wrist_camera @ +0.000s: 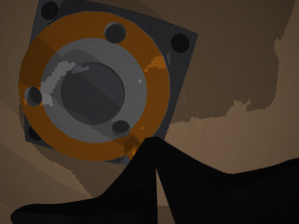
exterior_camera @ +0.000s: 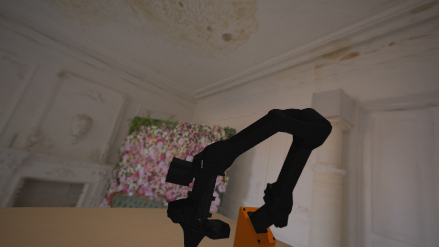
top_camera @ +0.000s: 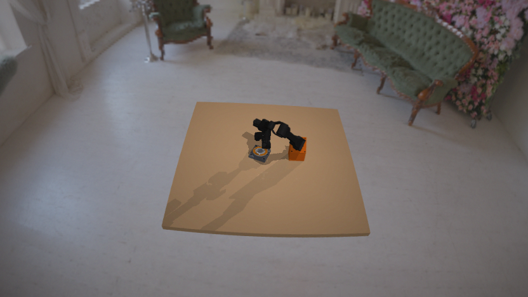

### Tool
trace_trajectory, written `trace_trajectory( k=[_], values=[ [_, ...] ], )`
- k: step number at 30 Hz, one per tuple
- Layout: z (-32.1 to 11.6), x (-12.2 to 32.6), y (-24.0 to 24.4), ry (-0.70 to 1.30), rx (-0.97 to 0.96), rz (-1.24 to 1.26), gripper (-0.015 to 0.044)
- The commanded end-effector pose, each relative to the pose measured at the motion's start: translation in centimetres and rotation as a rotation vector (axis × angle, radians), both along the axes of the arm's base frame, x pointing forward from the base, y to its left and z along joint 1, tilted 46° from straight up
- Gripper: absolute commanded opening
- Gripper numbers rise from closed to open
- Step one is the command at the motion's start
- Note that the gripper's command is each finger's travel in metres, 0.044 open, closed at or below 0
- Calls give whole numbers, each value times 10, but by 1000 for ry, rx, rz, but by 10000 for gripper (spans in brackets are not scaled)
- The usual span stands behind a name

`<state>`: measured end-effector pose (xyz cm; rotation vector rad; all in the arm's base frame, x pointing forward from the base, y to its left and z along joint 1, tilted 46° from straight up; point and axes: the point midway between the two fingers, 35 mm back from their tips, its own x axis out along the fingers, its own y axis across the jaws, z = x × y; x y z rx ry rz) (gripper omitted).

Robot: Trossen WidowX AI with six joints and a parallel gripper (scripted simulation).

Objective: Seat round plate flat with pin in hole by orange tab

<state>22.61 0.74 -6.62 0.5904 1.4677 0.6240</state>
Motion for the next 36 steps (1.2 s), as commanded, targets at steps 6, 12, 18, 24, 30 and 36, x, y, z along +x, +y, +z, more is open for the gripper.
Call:
trace_trajectory(
  k=[6,12,18,24,30,36],
  values=[
    [4,-9,8,15,10,0,0],
    [7,-11,10,15,10,0,0],
    [11,-13,13,16,10,0,0],
    [15,-15,15,16,11,0,0],
    [20,-16,18,16,11,0,0],
    [24,-17,20,16,11,0,0]
  ],
)
